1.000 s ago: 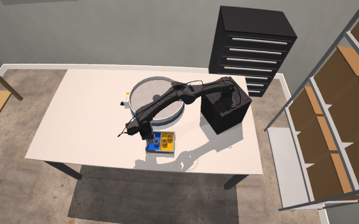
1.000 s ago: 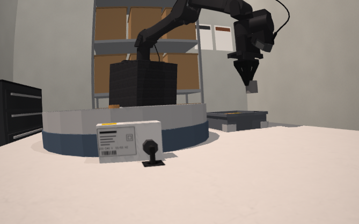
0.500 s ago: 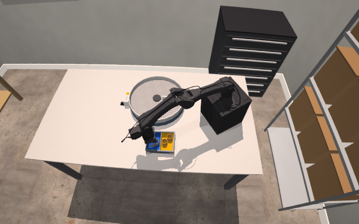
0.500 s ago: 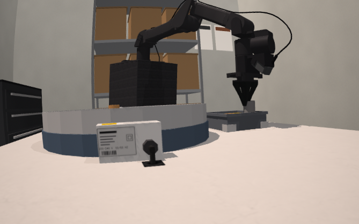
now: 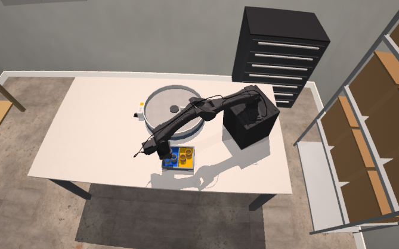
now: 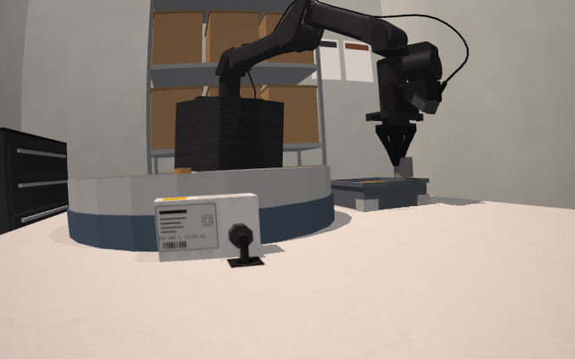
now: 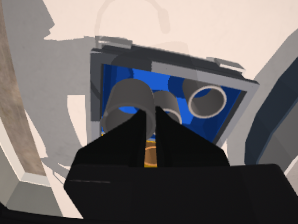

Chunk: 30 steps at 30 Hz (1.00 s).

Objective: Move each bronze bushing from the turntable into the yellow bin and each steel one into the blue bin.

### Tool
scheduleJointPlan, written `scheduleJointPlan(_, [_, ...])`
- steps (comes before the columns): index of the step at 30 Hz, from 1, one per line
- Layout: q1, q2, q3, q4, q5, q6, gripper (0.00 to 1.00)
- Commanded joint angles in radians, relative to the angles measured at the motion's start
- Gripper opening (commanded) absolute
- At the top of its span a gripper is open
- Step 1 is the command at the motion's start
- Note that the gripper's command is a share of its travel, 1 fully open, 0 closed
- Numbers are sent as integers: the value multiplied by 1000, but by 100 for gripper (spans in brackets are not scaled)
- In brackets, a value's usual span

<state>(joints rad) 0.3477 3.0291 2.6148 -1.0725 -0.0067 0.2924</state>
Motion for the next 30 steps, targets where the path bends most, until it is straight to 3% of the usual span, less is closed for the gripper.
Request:
scheduleJointPlan(1, [-3, -24, 29, -9, 6, -2, 0])
scheduleJointPlan(30, [-3, 11, 32, 23, 6, -2, 0])
